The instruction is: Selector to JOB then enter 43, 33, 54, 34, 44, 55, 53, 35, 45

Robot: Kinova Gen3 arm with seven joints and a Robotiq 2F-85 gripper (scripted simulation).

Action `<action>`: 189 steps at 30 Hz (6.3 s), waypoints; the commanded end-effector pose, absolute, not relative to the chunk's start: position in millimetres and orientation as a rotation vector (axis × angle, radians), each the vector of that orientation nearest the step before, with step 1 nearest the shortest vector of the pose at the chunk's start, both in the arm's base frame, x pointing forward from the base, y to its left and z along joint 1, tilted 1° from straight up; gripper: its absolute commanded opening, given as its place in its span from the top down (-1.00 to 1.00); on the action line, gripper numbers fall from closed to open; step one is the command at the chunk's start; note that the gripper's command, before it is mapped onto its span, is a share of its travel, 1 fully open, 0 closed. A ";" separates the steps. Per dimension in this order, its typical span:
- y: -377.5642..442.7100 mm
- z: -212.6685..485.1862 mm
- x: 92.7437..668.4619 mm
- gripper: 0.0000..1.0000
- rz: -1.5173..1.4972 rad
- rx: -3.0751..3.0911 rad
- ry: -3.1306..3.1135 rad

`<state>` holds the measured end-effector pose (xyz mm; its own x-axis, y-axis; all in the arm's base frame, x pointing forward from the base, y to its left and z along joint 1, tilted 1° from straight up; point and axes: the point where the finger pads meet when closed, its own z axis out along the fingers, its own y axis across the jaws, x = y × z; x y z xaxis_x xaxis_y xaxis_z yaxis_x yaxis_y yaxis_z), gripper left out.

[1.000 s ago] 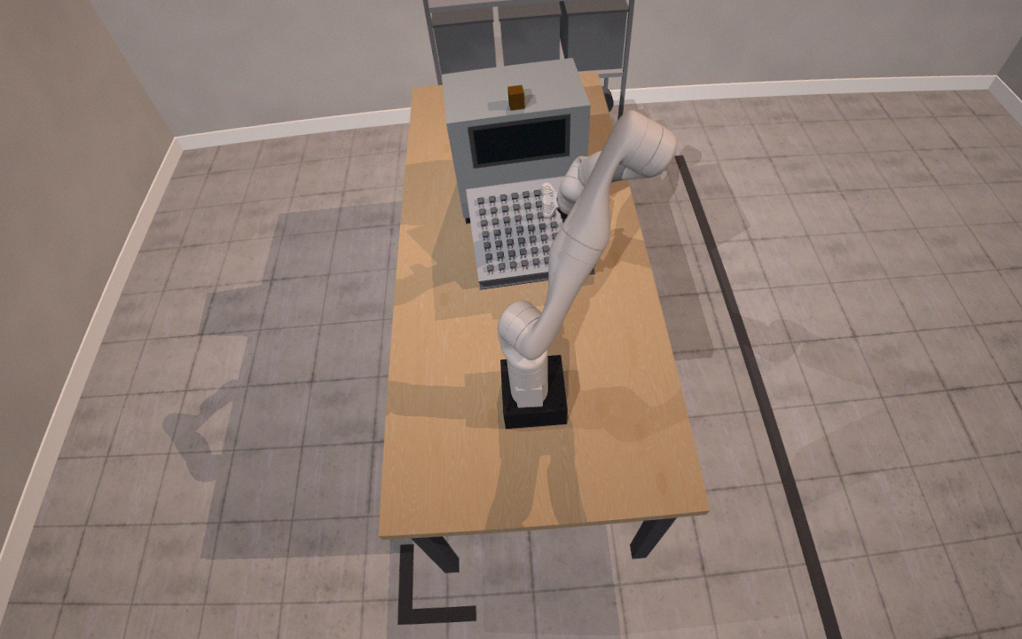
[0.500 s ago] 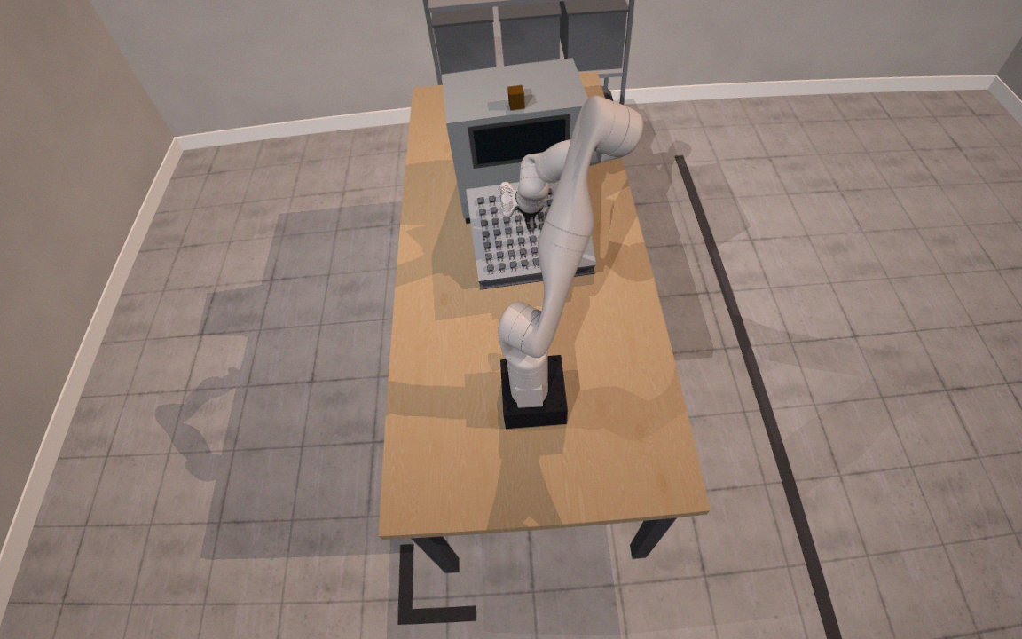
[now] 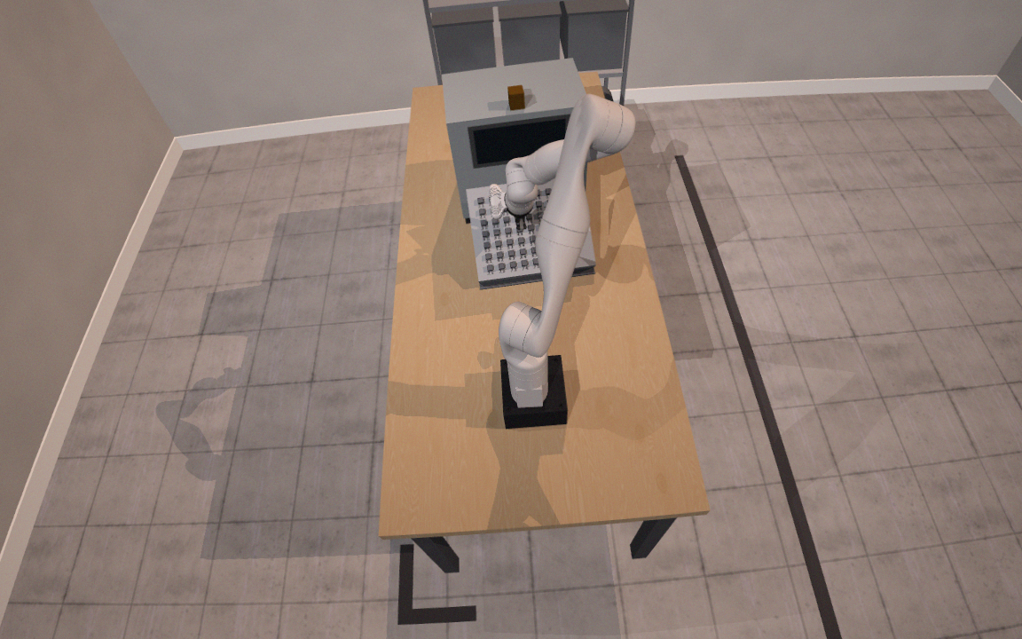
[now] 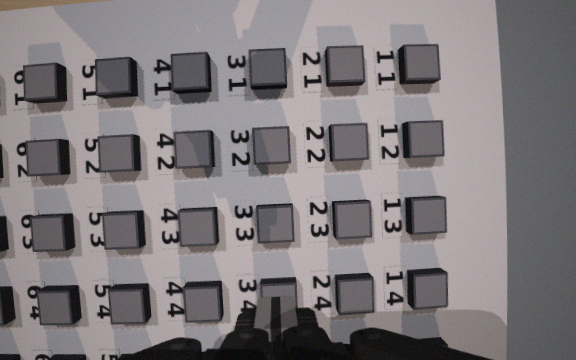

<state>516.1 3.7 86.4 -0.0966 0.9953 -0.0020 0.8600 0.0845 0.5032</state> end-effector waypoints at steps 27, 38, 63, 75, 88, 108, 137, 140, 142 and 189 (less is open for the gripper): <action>4.6 70.6 526.3 0.80 0.546 1.835 2.024; 4.6 70.5 526.4 0.80 0.546 1.835 2.024; 4.9 64.2 530.1 0.80 0.546 1.835 2.024; 5.0 62.2 531.3 0.80 0.546 1.835 2.024; 5.0 62.0 531.4 0.80 0.546 1.835 2.024; 5.0 61.9 531.5 0.80 0.546 1.835 2.024; 5.0 61.3 531.8 0.80 0.546 1.835 2.024; 5.0 61.3 531.8 0.80 0.546 1.835 2.024; 5.0 61.3 531.8 0.80 0.546 1.835 2.024; 4.8 97.2 528.2 0.80 0.546 1.835 2.024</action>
